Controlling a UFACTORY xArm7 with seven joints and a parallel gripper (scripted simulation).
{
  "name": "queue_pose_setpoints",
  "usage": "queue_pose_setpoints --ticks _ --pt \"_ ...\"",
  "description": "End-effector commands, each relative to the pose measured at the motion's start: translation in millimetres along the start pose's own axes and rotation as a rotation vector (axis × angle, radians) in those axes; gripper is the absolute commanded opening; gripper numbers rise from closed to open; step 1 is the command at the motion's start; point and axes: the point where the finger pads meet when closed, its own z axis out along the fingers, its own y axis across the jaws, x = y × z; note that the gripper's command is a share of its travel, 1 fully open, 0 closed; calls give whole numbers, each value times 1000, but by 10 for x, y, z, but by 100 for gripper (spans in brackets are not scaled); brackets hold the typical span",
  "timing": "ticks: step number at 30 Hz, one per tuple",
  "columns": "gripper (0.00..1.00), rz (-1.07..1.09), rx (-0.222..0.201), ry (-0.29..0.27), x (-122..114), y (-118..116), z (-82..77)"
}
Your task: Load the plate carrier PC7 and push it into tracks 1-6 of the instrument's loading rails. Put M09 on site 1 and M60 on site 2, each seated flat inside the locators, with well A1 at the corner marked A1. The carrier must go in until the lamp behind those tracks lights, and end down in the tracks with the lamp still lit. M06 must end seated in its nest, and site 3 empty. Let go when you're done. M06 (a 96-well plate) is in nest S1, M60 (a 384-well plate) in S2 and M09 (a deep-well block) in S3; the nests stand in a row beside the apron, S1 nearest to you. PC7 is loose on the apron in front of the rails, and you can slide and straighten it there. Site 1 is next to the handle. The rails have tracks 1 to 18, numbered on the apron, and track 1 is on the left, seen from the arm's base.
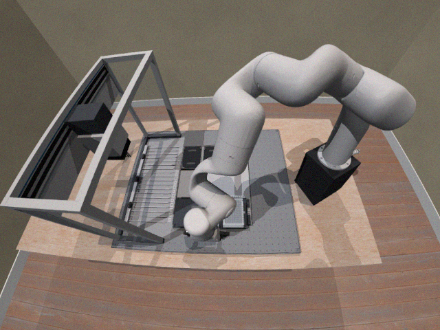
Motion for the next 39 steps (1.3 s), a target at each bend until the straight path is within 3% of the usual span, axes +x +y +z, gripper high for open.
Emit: queue_pose_setpoints --ticks 1,21,39 --pt "100 0 4 -3 -13 -19 4" --pt "100 0 4 -3 -13 -20 124" --pt "100 0 4 -3 11 -20 125"
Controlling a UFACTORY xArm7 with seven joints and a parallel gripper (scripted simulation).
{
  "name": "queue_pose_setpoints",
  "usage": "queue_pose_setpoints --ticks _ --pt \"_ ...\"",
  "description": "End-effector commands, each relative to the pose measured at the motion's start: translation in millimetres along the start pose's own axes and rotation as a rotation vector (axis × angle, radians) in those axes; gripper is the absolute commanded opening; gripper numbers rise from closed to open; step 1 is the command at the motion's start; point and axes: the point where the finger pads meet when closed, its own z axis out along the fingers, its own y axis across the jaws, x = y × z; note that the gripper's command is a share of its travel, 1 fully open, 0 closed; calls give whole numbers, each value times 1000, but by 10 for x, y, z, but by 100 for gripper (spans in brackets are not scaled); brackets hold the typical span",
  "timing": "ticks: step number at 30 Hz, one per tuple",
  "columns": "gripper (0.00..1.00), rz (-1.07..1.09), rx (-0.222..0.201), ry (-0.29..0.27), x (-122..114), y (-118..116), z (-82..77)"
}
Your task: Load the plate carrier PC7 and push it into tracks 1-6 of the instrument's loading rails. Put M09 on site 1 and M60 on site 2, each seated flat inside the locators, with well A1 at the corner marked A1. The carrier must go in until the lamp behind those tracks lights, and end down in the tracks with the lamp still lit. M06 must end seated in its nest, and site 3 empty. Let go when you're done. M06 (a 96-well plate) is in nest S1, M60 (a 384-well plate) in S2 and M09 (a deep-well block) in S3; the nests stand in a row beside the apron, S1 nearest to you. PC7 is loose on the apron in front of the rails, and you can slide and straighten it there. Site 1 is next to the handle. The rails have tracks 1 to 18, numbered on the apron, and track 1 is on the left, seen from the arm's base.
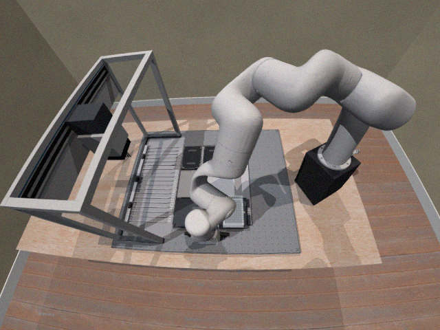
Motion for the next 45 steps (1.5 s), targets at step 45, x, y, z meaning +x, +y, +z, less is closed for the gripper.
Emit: queue_pose_setpoints --ticks 45 --pt "100 0 4 -2 207 -19 -18"
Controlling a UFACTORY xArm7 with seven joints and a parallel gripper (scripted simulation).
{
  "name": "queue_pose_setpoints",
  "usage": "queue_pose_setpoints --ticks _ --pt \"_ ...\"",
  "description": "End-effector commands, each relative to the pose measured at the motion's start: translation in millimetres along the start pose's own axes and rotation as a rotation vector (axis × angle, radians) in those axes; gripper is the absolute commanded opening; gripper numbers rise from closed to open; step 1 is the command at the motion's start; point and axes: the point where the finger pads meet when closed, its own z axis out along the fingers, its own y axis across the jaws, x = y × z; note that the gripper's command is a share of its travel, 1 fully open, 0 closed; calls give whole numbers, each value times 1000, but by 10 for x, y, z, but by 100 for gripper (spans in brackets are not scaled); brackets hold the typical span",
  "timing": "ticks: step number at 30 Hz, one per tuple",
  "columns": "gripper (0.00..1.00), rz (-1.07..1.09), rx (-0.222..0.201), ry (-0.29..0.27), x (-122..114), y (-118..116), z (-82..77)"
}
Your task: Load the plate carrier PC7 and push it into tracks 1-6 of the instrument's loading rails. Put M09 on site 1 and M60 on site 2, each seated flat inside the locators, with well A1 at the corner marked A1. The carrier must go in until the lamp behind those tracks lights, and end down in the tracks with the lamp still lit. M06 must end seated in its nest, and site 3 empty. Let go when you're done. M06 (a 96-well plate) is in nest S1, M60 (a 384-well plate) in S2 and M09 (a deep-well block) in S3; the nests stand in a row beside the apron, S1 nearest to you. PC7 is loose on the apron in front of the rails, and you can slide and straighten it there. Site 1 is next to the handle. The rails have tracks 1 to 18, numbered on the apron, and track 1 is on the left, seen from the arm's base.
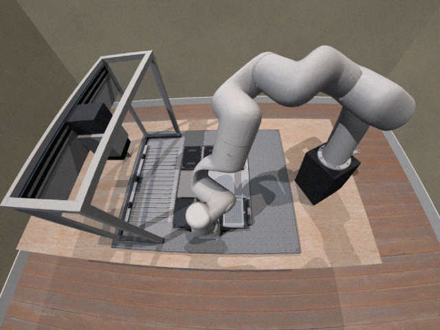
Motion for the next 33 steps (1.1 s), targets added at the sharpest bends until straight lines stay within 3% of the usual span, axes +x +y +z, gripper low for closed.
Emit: queue_pose_setpoints --ticks 1,33 --pt "100 0 4 -2 12 -19 -17" --pt "100 0 4 -1 162 -19 -17"
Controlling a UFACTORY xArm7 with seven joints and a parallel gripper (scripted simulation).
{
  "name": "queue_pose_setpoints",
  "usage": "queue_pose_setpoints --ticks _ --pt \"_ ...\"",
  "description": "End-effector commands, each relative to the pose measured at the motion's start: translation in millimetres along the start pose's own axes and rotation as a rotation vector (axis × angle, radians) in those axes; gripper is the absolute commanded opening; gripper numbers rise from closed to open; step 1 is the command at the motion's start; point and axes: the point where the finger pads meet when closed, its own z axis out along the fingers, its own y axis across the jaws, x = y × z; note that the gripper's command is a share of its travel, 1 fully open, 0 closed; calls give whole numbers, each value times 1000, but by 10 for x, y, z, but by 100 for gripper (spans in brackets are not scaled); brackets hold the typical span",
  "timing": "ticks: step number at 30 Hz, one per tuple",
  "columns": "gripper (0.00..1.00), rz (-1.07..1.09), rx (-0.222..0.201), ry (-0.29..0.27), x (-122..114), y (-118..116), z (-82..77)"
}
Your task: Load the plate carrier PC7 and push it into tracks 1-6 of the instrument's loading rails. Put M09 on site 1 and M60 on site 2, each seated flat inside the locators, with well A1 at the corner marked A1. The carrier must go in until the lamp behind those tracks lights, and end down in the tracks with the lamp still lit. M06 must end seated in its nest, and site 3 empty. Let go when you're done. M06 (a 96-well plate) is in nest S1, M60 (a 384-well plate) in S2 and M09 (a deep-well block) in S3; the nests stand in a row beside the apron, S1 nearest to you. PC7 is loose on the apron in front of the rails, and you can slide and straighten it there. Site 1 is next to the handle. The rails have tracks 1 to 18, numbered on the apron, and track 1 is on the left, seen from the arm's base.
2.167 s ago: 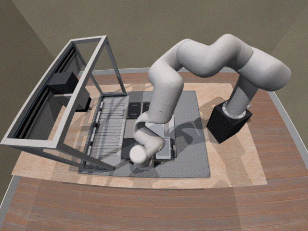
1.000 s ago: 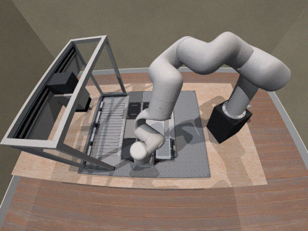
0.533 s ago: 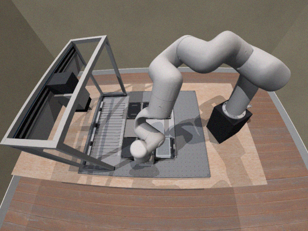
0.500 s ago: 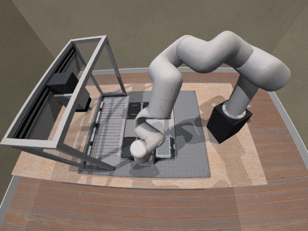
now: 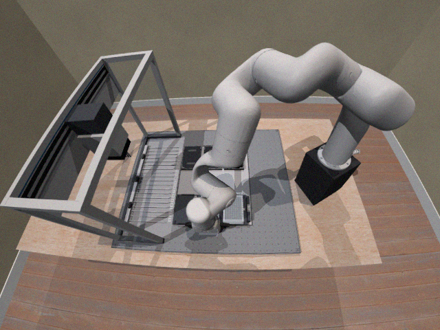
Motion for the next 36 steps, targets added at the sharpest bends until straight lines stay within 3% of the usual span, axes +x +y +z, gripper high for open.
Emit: queue_pose_setpoints --ticks 1,36 --pt "100 0 4 -1 18 -18 -16" --pt "100 0 4 -1 80 -18 -16"
